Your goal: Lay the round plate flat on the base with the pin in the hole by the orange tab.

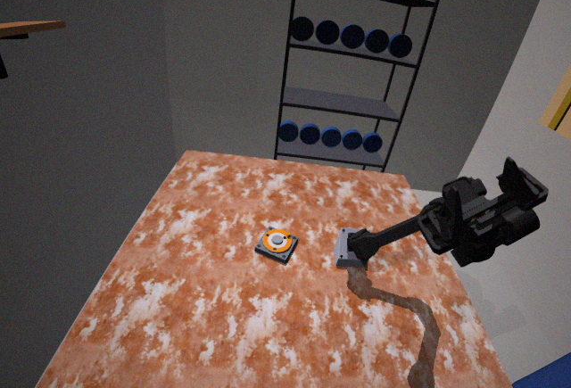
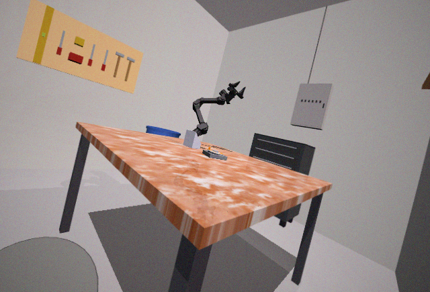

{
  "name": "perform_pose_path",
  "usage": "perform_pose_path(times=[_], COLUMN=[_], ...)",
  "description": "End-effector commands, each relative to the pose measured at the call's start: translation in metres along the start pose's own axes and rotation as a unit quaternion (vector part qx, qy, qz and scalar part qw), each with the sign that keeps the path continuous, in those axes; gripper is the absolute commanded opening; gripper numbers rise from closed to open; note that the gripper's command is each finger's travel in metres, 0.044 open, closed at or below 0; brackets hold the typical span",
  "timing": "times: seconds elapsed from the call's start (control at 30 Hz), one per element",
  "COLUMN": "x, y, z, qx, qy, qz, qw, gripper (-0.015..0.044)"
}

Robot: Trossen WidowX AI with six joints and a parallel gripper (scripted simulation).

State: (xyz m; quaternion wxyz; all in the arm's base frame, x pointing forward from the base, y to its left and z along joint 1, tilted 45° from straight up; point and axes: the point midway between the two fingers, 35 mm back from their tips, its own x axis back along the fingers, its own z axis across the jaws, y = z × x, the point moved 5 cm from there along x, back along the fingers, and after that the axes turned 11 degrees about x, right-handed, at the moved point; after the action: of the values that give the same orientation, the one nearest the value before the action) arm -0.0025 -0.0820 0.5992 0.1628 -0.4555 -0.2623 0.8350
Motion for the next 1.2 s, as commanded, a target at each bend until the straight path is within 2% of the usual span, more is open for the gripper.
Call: perform_pose_path(times=[0.0,0.07,0.27,0.47,0.53,0.77,0.8,0.93,1.03,1.1,1.17], x=[-0.001,-0.005,-0.013,-0.019,-0.018,-0.008,-0.007,0.015,0.036,0.044,0.066], y=[-0.004,-0.026,-0.043,-0.034,-0.027,0.039,0.042,0.095,0.132,0.148,0.184], z=[-0.007,-0.056,-0.124,-0.234,-0.256,-0.36,-0.364,-0.412,-0.437,-0.444,-0.458], qx=[0.011,0.103,0.282,0.519,0.557,0.688,0.691,0.708,0.694,0.684,0.648], qy=[-0.005,-0.043,-0.1,-0.2,-0.221,-0.336,-0.341,-0.413,-0.457,-0.475,-0.513], qz=[0.006,0.048,0.097,0.18,0.197,0.295,0.3,0.381,0.437,0.456,0.503], qw=[1.0,0.992,0.949,0.811,0.776,0.571,0.562,0.427,0.344,0.315,0.252], gripper=[0.0374,0.0321,0.0164,0.0006,0.0,0.0,0.0,0.0,0.0,0.0,0.0])
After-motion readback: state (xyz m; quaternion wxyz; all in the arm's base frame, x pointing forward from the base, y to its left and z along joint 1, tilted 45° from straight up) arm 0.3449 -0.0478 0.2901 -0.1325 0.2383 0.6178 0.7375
